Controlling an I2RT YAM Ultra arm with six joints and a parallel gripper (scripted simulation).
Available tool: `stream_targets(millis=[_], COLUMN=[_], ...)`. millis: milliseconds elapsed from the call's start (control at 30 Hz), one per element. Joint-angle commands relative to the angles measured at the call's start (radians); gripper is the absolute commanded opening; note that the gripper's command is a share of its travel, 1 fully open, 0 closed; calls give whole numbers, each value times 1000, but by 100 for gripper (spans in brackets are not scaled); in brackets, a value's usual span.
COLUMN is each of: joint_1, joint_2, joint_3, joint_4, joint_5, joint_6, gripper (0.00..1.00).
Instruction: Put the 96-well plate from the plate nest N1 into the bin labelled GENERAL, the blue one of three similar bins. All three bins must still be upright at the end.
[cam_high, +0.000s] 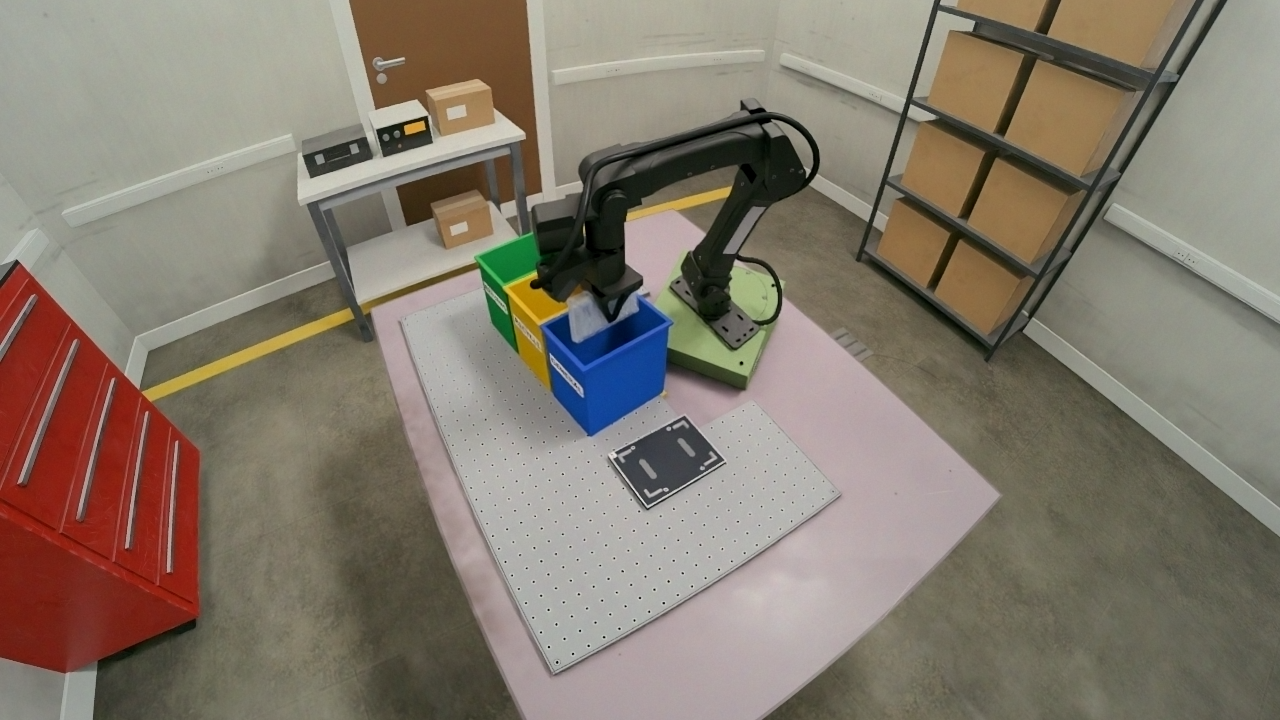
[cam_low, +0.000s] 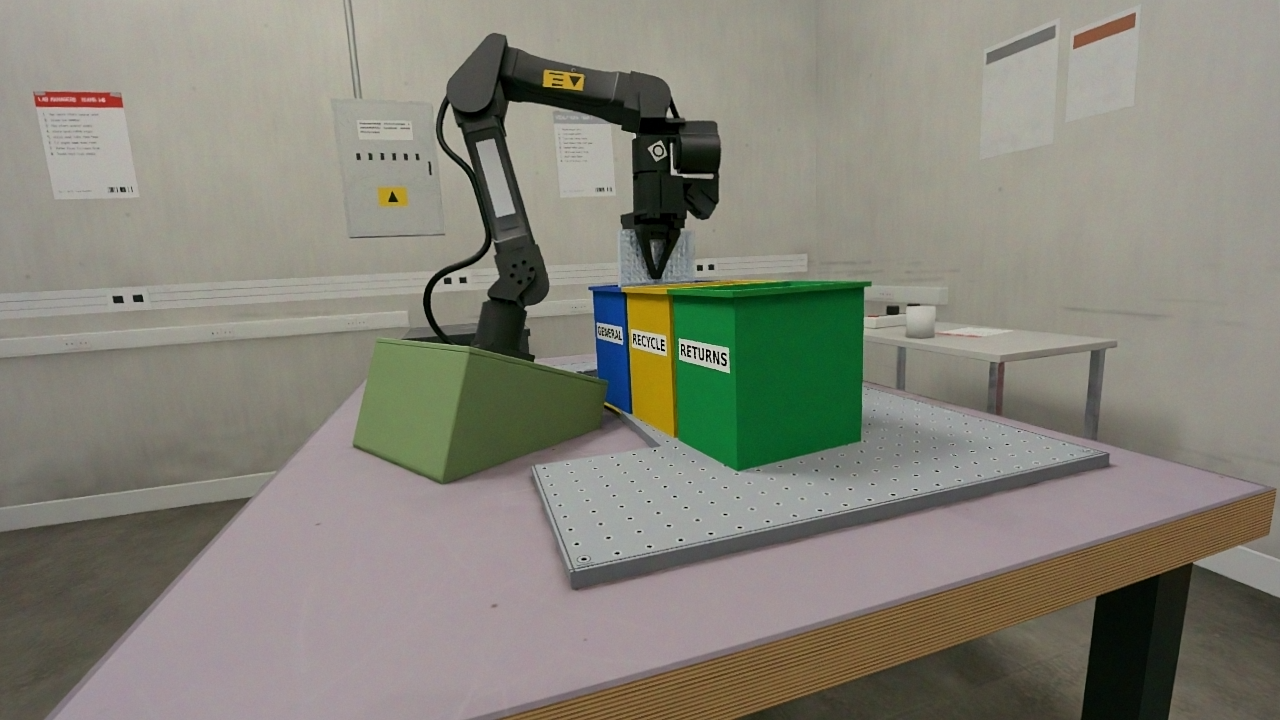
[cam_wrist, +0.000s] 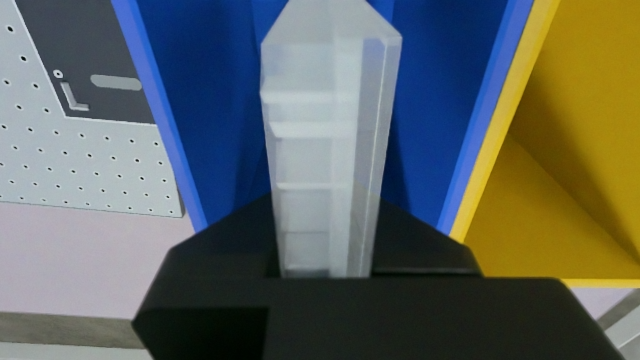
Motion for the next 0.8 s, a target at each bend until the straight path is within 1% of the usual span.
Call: stream_targets(millis=[0, 200, 267, 433, 600, 667, 767], joint_1=[7, 9, 9, 13, 18, 21, 23], joint_2=[-6, 5, 5, -21, -29, -12, -2], joint_3=[37, 10, 10, -35, -37, -25, -40], joint_4=[22, 28, 28, 52, 76, 75, 79], joint_5=[2, 4, 4, 7, 6, 8, 9], joint_6=[11, 13, 13, 19, 23, 26, 30], gripper=[0, 0, 0, 0, 0, 0, 0])
